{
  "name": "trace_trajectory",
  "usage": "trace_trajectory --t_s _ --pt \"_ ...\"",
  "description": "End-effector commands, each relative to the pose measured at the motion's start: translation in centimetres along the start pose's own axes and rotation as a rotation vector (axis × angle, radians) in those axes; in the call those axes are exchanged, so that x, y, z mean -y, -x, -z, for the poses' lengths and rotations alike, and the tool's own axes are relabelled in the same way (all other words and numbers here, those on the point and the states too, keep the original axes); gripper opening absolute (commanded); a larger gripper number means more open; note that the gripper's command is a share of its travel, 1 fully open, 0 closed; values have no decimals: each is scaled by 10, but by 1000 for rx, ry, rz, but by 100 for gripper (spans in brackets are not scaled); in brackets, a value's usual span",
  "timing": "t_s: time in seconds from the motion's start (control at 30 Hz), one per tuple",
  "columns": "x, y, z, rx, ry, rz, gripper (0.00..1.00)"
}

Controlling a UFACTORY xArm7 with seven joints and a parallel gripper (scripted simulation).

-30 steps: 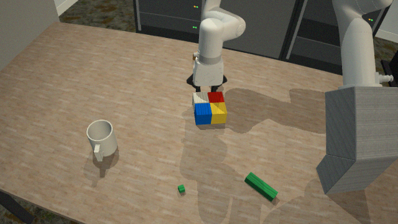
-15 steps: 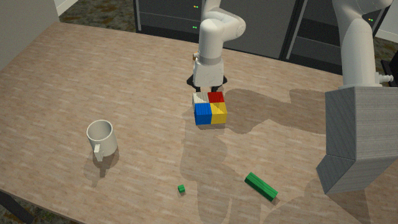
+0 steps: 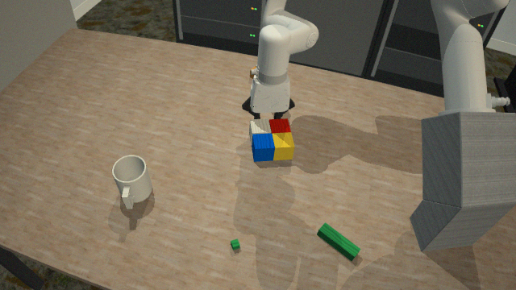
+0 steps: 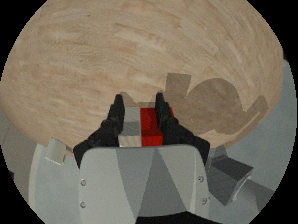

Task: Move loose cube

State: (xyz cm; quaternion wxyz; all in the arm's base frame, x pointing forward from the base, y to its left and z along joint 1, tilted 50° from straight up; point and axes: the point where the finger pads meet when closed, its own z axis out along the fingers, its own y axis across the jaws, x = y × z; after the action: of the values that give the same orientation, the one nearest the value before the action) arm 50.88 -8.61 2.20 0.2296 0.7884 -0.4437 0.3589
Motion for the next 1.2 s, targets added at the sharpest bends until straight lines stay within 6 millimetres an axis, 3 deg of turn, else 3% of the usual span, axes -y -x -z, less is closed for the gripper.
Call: trace_trajectory --t_s 0.0,1.17 --pt "1 0 1 1 -3 1 49" --pt "1 5 1 1 -3 1 49"
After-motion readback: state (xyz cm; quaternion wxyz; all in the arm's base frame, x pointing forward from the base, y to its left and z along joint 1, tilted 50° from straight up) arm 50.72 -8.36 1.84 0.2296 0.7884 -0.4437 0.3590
